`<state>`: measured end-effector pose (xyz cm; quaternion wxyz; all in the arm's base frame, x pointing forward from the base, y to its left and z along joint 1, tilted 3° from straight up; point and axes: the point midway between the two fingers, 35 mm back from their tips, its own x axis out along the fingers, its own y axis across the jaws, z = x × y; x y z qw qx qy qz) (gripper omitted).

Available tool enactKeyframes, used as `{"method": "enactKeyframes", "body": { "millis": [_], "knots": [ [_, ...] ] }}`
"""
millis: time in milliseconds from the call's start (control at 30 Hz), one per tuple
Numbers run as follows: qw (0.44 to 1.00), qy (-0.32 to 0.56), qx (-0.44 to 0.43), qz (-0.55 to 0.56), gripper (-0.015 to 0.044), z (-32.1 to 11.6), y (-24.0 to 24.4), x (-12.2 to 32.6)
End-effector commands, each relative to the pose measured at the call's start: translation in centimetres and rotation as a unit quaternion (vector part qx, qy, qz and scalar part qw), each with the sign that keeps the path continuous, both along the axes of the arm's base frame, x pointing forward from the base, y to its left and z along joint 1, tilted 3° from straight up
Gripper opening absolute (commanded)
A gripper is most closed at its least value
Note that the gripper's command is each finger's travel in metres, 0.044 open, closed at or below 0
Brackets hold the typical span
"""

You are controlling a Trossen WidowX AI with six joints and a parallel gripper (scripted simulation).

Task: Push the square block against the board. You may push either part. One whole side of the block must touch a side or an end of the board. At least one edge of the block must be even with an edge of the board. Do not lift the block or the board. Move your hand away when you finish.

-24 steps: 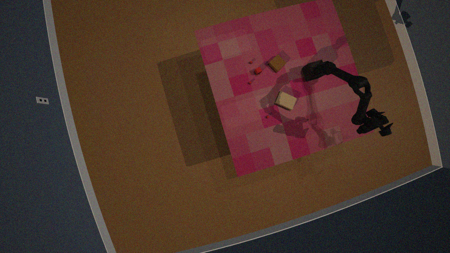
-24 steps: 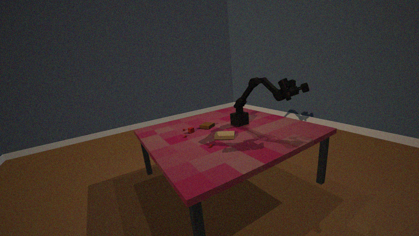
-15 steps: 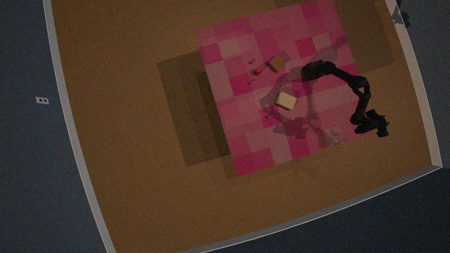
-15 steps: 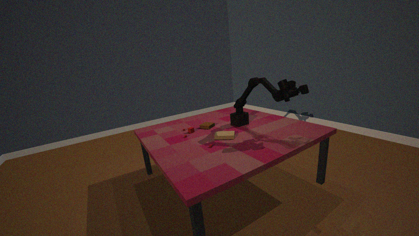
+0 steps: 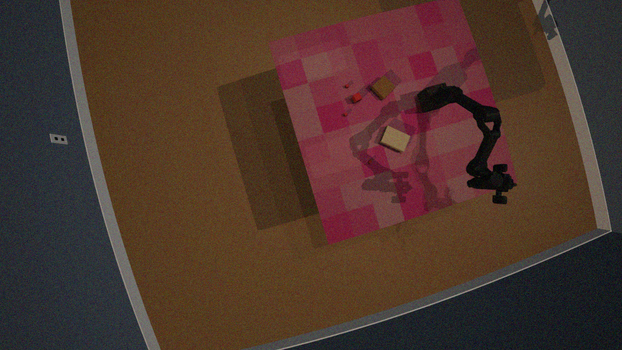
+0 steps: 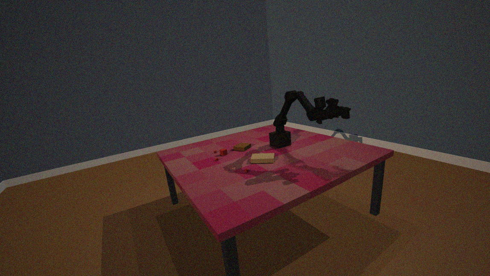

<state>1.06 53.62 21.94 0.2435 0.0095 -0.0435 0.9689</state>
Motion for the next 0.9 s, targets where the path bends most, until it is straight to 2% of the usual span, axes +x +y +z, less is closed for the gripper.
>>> {"method": "enactKeyframes", "body": {
  "millis": [0, 433, 867],
  "knots": [
    [0.998, 0.012, -0.017, -0.054, 0.0000, 0.6, 0.1, 3.5],
    [0.962, 0.067, -0.104, -0.244, 0.0000, -0.6, -1.2, 17.2],
    [0.891, 0.111, -0.166, -0.408, 0.0000, -2.6, -6.6, 29.7]
  ]
}}
